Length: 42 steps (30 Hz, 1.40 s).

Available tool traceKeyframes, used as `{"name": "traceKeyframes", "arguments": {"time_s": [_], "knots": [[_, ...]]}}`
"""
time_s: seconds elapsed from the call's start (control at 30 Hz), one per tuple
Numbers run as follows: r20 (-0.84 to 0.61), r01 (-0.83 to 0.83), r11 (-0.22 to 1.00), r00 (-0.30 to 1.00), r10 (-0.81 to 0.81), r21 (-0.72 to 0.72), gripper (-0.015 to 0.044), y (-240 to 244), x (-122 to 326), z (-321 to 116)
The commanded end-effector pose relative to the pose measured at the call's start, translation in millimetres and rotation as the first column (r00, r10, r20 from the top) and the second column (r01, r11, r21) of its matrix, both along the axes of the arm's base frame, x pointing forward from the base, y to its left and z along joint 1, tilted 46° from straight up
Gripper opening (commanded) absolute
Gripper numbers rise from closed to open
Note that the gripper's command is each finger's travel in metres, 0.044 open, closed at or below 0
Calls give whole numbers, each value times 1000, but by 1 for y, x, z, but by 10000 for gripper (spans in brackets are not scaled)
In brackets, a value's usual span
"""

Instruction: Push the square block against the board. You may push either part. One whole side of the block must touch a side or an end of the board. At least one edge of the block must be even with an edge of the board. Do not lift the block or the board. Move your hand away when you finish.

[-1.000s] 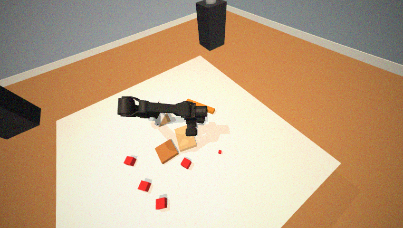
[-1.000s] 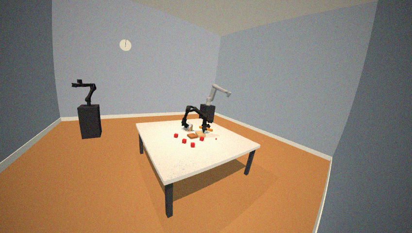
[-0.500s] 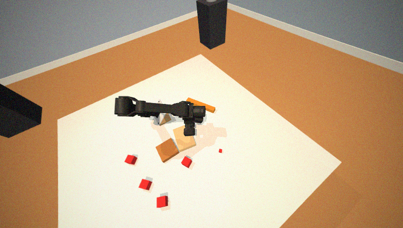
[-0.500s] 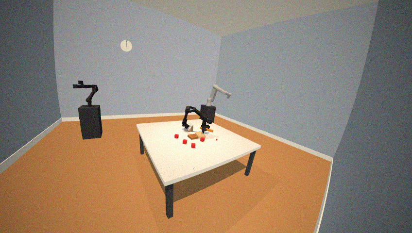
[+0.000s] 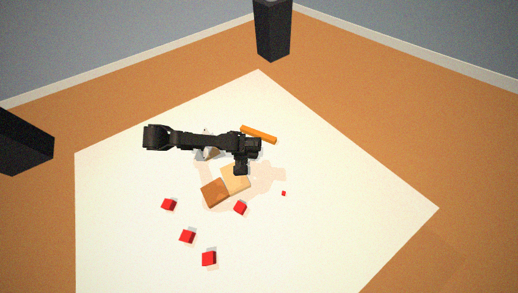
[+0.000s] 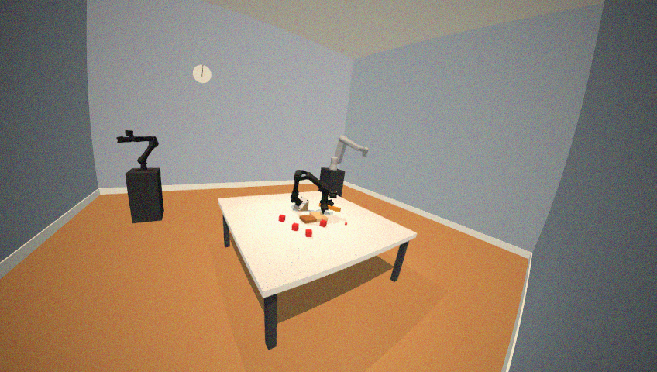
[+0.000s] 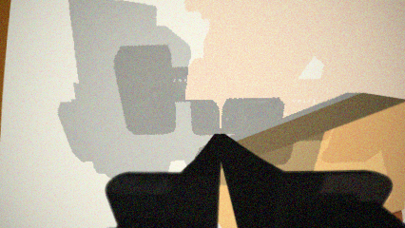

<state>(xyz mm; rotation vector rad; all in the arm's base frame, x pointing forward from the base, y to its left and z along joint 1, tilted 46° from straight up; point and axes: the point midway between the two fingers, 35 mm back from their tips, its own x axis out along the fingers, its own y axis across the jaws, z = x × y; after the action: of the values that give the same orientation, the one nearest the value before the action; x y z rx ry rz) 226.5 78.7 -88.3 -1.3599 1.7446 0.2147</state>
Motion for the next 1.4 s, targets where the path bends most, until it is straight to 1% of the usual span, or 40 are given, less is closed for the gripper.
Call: {"name": "traceKeyframes", "arguments": {"time_s": [0.0,1.13,1.2,1.3,1.37], "knots": [[-9,0,1000,1000,0,-12,0,-6,-2,2],[-6,0,1000,1000,0,-10,0,24,24,-32],[-7,-4,1000,1000,4,-12,0,30,23,-21],[-7,0,1000,1000,0,-8,0,58,23,8],[-7,0,1000,1000,0,-8,0,60,22,11]]}}
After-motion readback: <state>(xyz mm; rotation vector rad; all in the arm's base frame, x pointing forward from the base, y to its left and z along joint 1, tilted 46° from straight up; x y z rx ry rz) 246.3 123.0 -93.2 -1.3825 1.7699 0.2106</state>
